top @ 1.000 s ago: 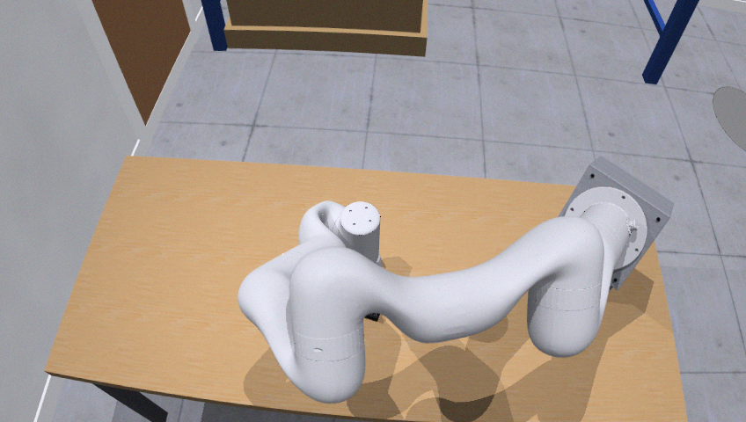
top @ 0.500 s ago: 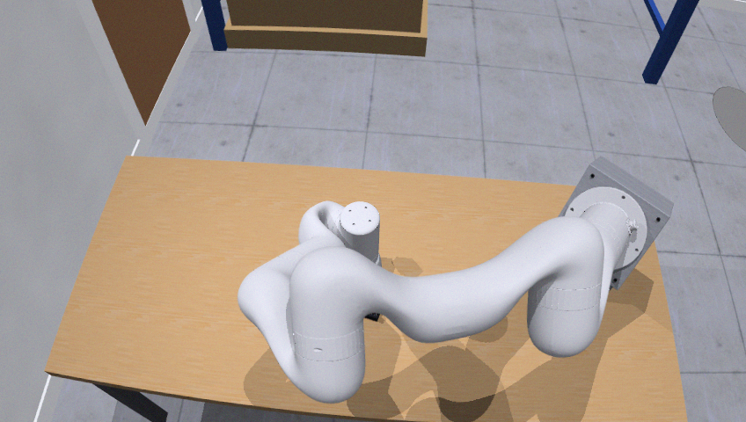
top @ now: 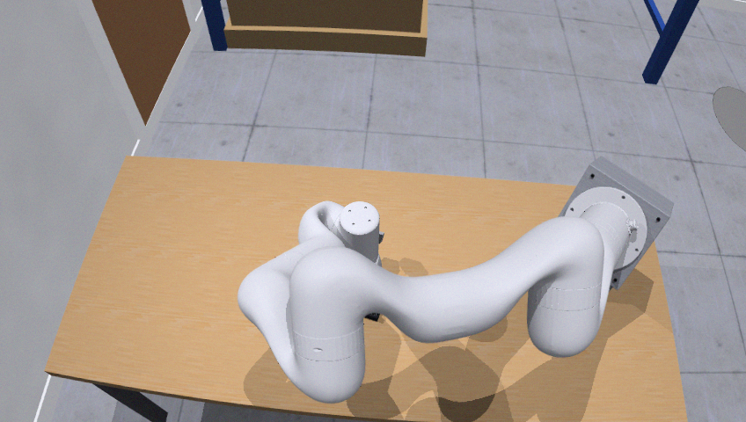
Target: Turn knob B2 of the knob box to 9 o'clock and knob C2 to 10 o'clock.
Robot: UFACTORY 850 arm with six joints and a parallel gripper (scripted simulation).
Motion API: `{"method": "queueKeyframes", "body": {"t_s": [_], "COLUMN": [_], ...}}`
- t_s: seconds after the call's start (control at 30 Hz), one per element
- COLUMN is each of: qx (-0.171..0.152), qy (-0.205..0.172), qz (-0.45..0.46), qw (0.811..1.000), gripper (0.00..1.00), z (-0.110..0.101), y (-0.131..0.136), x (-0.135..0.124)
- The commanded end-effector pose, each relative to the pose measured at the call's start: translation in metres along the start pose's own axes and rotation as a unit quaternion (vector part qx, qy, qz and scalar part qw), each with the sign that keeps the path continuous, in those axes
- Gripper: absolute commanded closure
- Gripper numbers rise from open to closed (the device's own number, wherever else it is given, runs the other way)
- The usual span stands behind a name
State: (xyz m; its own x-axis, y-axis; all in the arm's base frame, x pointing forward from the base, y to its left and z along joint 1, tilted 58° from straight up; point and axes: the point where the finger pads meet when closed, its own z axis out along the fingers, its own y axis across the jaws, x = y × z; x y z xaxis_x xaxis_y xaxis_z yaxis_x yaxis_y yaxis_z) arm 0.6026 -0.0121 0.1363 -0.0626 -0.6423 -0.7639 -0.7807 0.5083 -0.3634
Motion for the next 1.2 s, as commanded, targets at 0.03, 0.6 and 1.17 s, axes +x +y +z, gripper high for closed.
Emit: {"method": "queueKeyframes", "body": {"t_s": [0.03, 0.6, 1.17], "qx": [0.000, 0.000, 0.000], "qy": [0.000, 0.000, 0.000], "qz": [0.014, 0.023, 0.023], "qw": [1.000, 1.000, 1.000], "gripper": [0.92, 0.92, 0.81], "z": [-0.0004, -0.0004, -0.0004], "y": [-0.0004, -0.0004, -0.0004], "x": [0.0001, 0.0001, 0.0001]}}
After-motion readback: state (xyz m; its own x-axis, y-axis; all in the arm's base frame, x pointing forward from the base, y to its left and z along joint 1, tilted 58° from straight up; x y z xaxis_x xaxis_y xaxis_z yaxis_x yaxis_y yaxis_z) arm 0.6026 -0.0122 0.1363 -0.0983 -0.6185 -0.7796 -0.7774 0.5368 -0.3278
